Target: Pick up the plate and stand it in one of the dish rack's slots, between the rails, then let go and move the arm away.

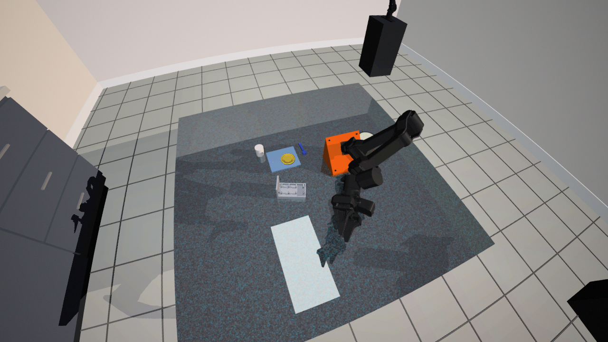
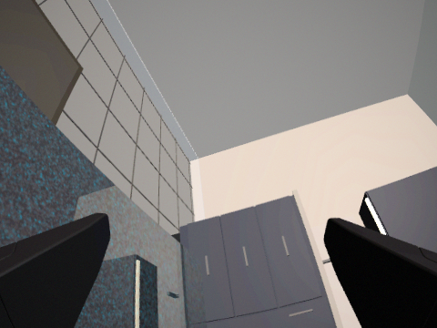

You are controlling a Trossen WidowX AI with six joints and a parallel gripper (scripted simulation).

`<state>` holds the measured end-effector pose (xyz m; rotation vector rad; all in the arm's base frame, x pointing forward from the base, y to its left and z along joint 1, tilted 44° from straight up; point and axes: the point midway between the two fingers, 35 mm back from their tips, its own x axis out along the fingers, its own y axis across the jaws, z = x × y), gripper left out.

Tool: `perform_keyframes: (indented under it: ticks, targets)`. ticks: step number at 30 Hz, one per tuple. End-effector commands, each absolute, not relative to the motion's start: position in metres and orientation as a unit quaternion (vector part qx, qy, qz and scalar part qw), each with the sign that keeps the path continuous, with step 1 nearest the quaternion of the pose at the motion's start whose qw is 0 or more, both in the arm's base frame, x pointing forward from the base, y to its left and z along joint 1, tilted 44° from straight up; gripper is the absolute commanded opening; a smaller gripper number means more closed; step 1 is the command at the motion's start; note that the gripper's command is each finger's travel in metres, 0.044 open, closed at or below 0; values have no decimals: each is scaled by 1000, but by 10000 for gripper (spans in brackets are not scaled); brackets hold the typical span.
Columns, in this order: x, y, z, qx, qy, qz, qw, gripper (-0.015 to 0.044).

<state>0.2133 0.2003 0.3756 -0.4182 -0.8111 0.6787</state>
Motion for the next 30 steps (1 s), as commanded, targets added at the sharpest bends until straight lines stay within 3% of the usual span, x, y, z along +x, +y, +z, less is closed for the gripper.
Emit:
perform_keyframes:
  ticks: [1, 14, 30]
  targets:
    - [246, 202, 357, -230, -325, 322, 859, 400]
    - [332, 170, 291, -262, -134, 308, 905, 400]
    - [400, 95, 196, -260, 125, 283, 915, 400]
